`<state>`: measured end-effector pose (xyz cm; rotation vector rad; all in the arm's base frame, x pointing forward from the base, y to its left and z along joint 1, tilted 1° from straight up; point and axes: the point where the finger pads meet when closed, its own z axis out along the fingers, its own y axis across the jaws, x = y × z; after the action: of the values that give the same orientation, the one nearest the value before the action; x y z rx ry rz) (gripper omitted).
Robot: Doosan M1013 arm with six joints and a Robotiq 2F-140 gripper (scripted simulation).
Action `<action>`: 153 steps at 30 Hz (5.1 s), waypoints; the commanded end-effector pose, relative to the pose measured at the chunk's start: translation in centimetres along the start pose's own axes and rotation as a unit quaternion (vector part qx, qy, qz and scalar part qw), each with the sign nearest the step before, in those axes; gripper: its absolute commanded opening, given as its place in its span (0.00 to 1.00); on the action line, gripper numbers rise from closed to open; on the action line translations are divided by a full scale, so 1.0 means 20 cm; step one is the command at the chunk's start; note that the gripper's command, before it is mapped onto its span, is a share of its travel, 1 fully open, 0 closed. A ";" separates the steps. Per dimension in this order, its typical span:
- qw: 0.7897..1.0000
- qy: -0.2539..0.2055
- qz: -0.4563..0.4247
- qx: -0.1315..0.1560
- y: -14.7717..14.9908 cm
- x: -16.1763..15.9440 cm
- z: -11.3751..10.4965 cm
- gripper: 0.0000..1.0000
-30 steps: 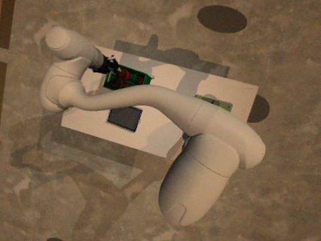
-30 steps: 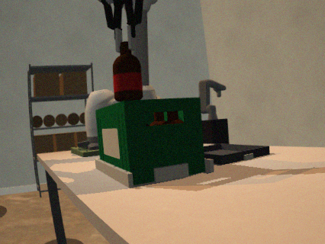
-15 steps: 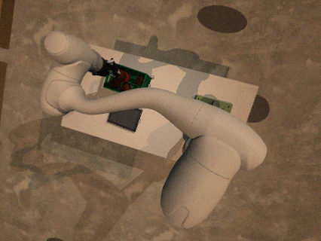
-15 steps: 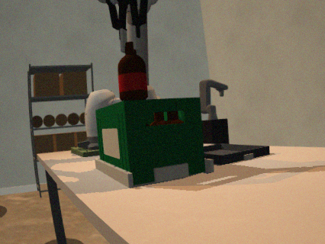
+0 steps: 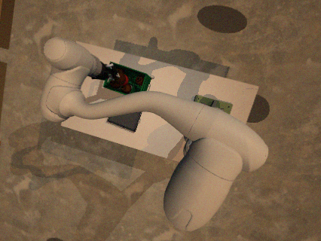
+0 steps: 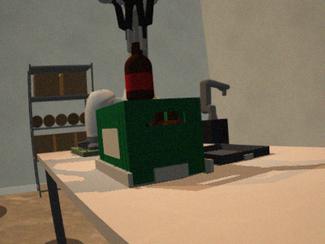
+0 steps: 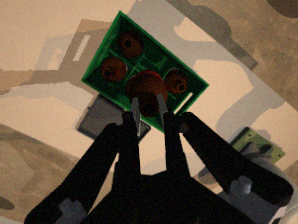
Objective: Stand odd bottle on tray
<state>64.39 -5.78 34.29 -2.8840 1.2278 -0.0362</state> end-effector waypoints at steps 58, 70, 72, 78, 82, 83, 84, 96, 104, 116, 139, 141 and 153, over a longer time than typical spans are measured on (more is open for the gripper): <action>1.000 0.000 0.000 0.000 -0.37 -0.44 0.00 0.00; 1.000 0.000 0.000 0.000 -0.46 -0.54 0.00 0.00; 1.000 0.000 0.000 0.000 -0.47 -0.55 0.00 0.00; 1.000 0.000 0.000 0.000 -0.51 -0.60 0.00 0.00; 1.000 0.000 0.000 0.000 -0.54 -0.64 0.00 0.00; 1.000 0.000 0.000 0.000 -0.55 -0.65 0.00 0.00; 1.000 0.000 0.000 0.000 -0.56 -0.65 0.00 0.00; 1.000 0.000 0.000 0.000 -0.63 -0.74 0.00 0.00; 1.000 0.000 0.000 0.000 -0.67 -0.79 0.00 0.00; 1.000 0.000 0.000 0.000 -0.73 -0.86 0.00 0.00; 1.000 0.000 0.000 0.000 -0.81 -0.95 0.00 0.00; 1.000 0.000 0.000 0.000 -0.82 -0.96 0.00 0.00; 1.000 0.000 0.000 0.000 -0.84 -0.99 0.00 0.00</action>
<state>62.86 20.06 34.19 -2.8840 1.2279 -0.0364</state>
